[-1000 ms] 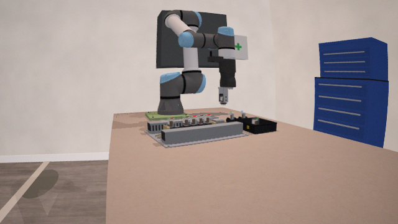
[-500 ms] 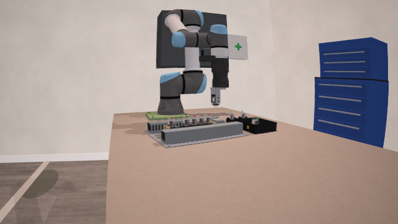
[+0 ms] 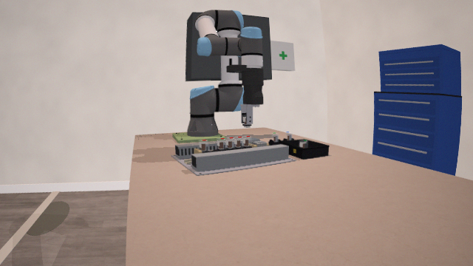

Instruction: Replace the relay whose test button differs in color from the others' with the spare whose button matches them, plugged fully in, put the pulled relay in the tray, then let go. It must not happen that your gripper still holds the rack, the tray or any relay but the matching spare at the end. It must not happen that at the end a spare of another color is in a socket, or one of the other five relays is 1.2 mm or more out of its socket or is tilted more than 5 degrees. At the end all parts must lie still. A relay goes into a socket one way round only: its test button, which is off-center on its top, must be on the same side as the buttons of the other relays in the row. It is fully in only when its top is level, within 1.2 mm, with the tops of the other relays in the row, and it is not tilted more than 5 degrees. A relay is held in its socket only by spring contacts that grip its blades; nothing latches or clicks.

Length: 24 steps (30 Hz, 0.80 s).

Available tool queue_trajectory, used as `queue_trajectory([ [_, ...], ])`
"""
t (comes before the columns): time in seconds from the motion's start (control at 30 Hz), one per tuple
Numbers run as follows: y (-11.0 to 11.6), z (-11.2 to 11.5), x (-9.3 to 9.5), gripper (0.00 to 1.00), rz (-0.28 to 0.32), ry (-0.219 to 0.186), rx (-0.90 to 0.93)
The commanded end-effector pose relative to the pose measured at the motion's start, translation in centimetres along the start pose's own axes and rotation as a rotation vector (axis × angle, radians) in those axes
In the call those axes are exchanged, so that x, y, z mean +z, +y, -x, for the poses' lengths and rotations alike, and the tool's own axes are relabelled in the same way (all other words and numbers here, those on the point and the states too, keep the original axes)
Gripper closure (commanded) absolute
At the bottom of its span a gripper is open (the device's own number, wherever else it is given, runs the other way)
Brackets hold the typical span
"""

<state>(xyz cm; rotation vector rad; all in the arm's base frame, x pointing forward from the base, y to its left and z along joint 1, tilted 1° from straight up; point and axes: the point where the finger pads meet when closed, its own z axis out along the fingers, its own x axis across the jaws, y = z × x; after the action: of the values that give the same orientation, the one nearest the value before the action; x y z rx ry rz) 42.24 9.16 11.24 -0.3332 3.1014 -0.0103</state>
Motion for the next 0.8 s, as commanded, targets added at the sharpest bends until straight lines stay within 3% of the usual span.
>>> queue_trajectory([
  [0.0,-1.8,0.8,0.1,1.00,0.003,-0.001,-0.001],
  [0.27,-1.8,0.8,0.1,1.00,0.003,-0.001,-0.001],
  [0.43,-7.3,2.8,0.2,1.00,0.002,-0.001,-0.001],
  [0.77,-7.3,2.8,0.2,1.00,0.002,-0.001,-0.001],
])
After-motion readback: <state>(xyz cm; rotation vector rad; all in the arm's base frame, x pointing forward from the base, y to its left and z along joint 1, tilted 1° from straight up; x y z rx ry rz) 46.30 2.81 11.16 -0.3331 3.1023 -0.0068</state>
